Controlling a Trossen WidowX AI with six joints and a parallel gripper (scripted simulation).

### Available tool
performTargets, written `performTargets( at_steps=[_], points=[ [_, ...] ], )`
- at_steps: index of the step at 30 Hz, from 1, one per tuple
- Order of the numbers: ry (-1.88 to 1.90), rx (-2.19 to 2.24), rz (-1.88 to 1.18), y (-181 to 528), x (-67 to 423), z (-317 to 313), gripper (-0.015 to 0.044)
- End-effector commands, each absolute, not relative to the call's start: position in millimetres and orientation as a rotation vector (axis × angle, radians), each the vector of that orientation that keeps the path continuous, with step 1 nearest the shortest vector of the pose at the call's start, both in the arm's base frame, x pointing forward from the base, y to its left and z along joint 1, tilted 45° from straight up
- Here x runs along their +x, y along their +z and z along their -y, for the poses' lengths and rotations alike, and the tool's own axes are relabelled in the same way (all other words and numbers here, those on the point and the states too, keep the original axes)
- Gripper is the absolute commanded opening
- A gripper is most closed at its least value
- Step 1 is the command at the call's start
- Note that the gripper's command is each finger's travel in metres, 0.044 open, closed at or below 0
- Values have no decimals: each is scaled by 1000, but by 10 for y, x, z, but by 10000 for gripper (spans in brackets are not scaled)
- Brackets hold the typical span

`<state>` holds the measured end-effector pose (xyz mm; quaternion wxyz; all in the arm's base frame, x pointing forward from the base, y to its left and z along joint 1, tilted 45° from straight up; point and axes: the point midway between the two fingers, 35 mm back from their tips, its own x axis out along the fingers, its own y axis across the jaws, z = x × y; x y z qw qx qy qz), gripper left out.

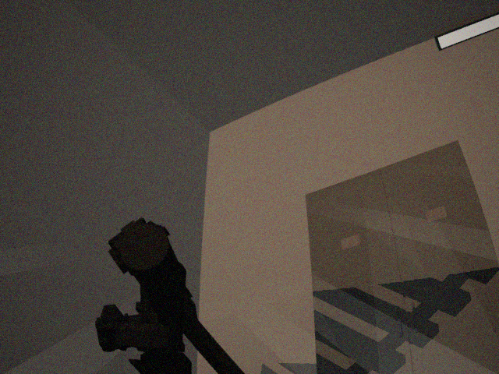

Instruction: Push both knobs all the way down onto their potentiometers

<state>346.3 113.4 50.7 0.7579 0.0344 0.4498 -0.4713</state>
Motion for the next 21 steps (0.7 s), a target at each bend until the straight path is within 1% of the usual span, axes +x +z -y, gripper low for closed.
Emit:
performTargets(
  at_steps=[1,21],
  points=[
    [-1028,70,-981,511,3456,-1130,0],
    [-1028,70,-980,475,3464,-1094,0]
  ],
)
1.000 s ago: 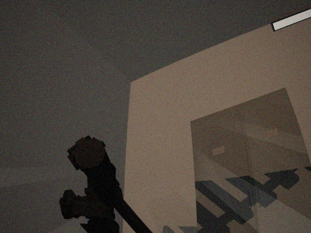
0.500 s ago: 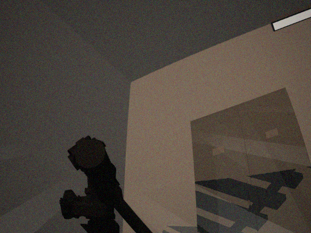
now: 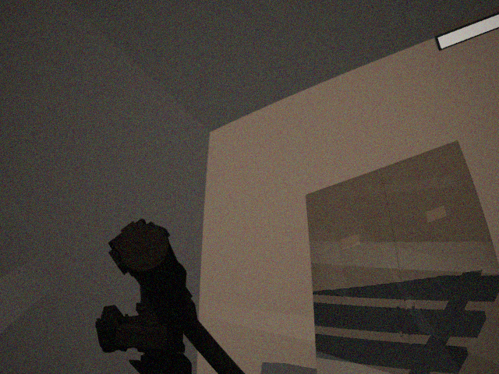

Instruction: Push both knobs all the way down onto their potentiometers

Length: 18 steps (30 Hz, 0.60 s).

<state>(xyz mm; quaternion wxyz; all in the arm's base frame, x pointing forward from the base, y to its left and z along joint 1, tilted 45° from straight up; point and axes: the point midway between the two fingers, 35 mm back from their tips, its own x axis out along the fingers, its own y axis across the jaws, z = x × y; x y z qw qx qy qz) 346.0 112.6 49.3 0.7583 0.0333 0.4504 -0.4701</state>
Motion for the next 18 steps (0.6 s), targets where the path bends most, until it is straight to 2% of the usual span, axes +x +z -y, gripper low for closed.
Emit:
performTargets(
  at_steps=[1,18],
  points=[
    [-1028,70,-980,475,3464,-1094,0],
    [-1028,69,-980,433,3473,-1053,0]
  ],
)
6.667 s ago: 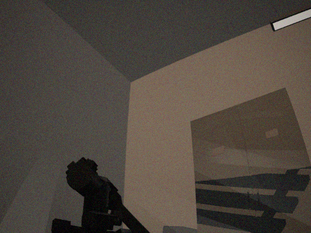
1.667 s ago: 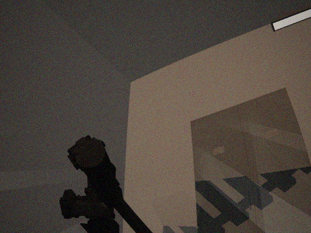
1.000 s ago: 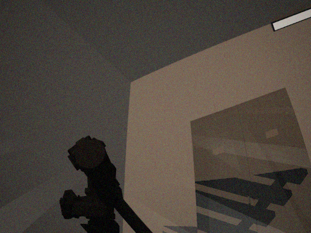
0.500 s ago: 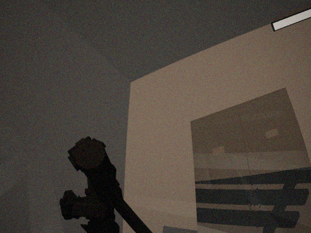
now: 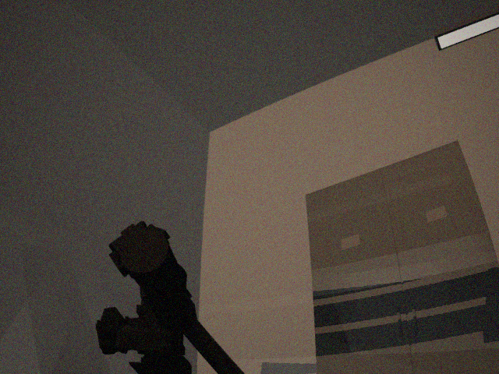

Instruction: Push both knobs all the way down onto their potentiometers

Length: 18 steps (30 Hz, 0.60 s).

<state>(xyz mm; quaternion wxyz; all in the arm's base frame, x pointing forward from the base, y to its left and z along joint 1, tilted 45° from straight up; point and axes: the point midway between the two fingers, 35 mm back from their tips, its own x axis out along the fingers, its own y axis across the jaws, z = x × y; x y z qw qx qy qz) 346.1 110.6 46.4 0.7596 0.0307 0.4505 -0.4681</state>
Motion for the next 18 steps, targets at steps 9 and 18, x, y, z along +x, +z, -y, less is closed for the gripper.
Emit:
performTargets(
  at_steps=[9,18],
  points=[
    [-1028,69,-980,404,3479,-1025,0],
    [-1028,69,-980,384,3484,-1006,0]
  ],
)
